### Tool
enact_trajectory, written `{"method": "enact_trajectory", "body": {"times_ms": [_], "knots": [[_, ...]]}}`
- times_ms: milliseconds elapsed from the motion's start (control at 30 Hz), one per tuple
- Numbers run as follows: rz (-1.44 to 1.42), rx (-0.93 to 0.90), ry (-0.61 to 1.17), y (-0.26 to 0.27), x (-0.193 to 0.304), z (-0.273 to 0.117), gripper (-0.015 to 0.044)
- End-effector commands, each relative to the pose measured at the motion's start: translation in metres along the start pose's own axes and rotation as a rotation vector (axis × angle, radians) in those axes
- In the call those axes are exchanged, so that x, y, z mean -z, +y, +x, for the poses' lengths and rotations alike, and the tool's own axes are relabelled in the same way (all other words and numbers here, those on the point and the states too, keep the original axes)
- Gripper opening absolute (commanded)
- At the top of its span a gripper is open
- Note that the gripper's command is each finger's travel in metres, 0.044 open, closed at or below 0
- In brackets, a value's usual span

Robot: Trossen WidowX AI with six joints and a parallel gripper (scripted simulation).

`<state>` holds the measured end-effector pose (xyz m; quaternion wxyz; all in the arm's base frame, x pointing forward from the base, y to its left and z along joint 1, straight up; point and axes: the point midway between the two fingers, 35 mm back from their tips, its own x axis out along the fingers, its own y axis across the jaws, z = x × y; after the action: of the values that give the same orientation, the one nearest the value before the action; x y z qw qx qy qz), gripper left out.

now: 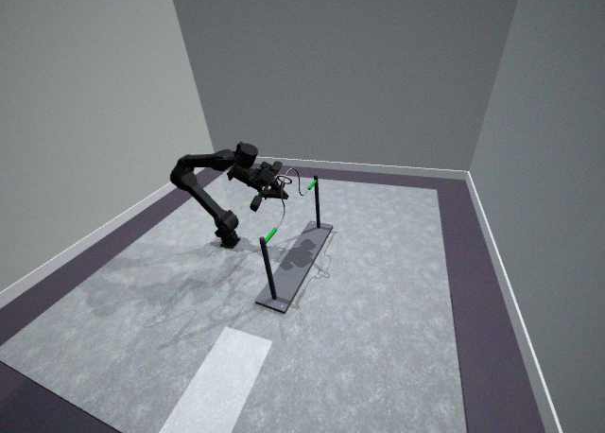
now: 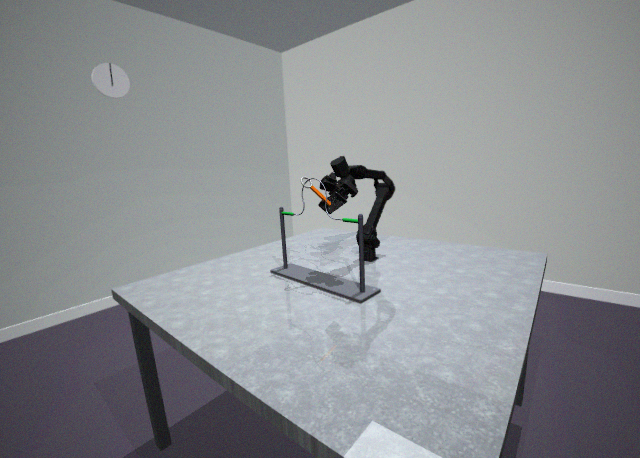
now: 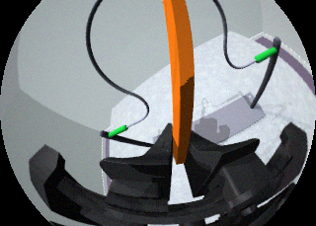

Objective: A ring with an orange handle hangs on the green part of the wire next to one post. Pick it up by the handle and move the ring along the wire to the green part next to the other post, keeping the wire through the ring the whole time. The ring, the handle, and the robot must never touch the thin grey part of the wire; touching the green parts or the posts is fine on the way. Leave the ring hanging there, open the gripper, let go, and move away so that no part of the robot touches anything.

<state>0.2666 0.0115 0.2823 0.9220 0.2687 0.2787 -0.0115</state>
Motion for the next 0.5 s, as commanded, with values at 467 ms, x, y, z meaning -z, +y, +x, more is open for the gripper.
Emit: {"method": "enact_trajectory", "body": {"times_ms": [467], "knots": [[-0.234,0.153,-0.04,-0.013,-0.004,-0.001,-0.015]]}}
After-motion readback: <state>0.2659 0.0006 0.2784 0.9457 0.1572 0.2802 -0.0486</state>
